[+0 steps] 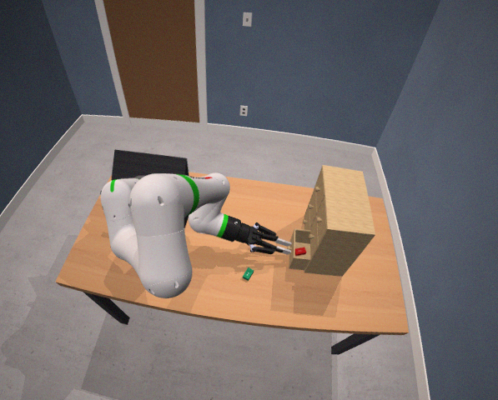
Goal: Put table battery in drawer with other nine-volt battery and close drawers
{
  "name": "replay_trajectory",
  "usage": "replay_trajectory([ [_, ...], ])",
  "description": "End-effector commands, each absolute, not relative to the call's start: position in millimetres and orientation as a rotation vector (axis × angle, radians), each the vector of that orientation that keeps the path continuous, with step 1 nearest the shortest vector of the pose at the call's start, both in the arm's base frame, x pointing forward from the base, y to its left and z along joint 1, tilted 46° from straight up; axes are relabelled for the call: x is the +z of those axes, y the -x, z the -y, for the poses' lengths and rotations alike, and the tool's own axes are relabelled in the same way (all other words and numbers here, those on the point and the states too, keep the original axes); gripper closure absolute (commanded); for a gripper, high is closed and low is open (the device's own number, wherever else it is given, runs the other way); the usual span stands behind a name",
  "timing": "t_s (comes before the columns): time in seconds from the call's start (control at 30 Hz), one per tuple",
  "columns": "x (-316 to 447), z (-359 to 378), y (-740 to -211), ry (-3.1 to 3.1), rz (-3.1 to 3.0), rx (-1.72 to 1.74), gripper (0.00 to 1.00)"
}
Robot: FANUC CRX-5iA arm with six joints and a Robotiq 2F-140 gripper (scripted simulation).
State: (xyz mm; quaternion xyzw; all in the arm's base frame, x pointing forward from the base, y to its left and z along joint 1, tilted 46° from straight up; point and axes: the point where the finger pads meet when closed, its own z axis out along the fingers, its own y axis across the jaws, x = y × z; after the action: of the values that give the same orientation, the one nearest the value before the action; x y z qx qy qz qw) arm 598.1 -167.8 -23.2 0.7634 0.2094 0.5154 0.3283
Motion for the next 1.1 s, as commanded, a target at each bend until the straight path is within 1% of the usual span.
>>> replay_trajectory([
  [0.0, -23, 168, -598, -1.998, -0.548, 1.350, 0.80],
  [0.17, -23, 167, -595, -1.998, -0.548, 1.350, 0.80],
  [0.57, -22, 166, -552, -1.998, -0.548, 1.350, 0.80],
  [0.77, -22, 165, -548, -1.998, -0.548, 1.350, 0.80],
  [1.07, 8, 134, -528, -1.998, -0.548, 1.350, 0.80],
])
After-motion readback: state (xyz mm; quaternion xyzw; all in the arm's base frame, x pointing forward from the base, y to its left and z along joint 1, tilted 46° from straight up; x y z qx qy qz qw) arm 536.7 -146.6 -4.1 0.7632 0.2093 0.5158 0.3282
